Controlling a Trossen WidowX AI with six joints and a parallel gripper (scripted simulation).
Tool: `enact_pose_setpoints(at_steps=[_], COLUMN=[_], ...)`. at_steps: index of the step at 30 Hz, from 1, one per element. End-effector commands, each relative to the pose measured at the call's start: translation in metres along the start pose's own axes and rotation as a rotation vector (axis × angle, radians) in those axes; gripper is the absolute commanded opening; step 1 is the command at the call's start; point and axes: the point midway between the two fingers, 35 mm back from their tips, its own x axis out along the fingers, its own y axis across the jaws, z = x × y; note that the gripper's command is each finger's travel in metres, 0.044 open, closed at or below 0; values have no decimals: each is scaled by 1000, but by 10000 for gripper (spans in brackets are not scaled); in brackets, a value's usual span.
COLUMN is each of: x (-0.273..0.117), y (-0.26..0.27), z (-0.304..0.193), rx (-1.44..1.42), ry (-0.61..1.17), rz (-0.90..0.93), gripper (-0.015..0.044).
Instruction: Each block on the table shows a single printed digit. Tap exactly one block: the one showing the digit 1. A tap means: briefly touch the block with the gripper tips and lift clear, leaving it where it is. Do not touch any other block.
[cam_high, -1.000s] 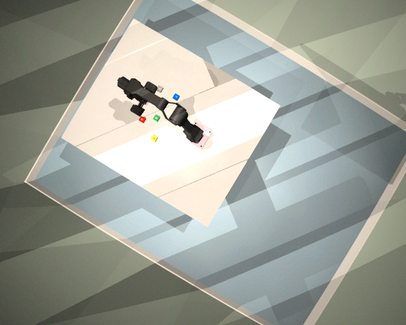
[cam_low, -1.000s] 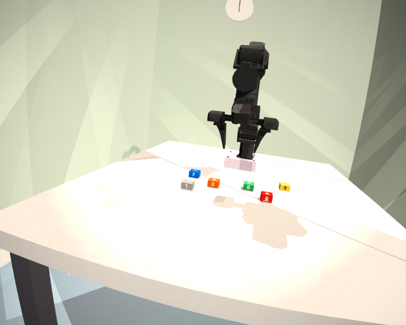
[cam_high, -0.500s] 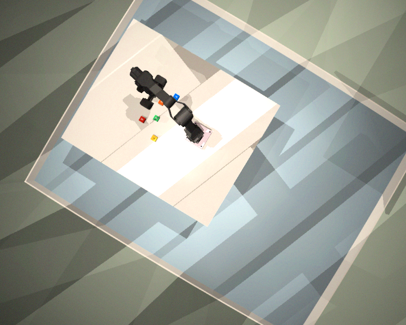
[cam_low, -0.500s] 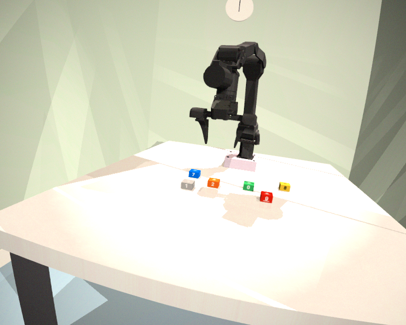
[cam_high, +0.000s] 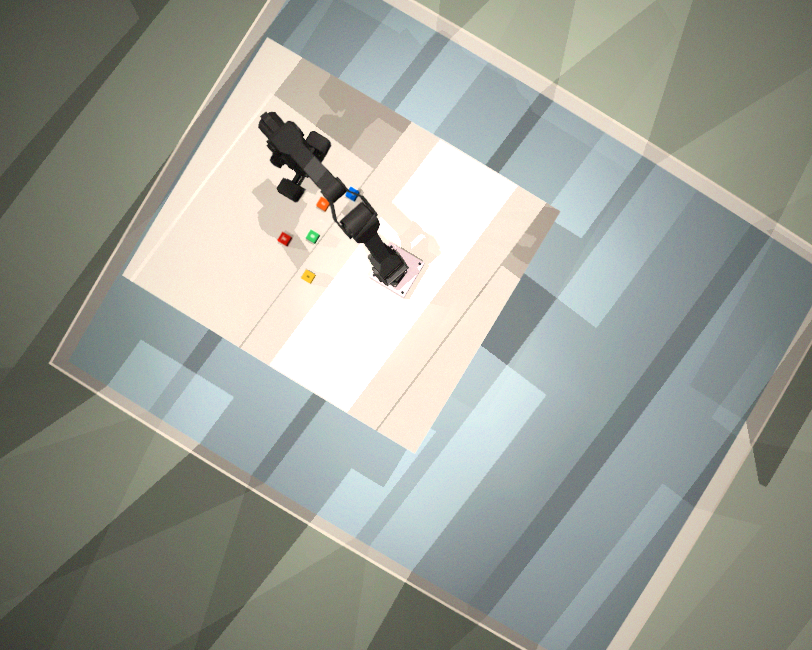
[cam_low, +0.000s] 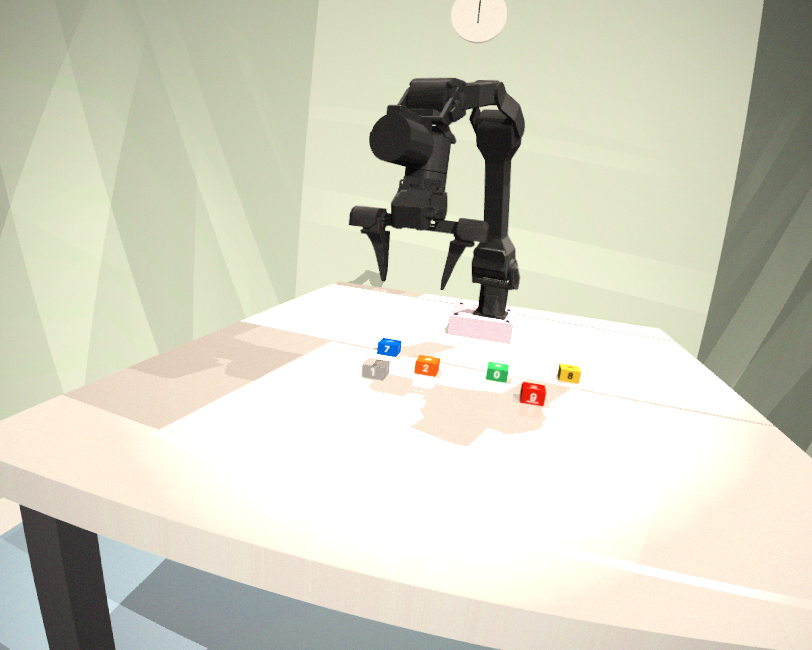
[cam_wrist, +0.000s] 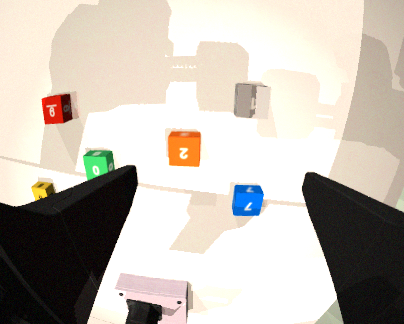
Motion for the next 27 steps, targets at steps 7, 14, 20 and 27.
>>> enact_pose_setpoints(at_steps=[7, 14, 20, 27], x=[6, 6, 6, 47], y=[-43, -43, -43, -44], z=[21, 21, 21, 23], rx=[5, 5, 5, 5], ry=[10, 10, 10, 10], rz=[2, 2, 2, 2], gripper=[400, 400, 400, 295])
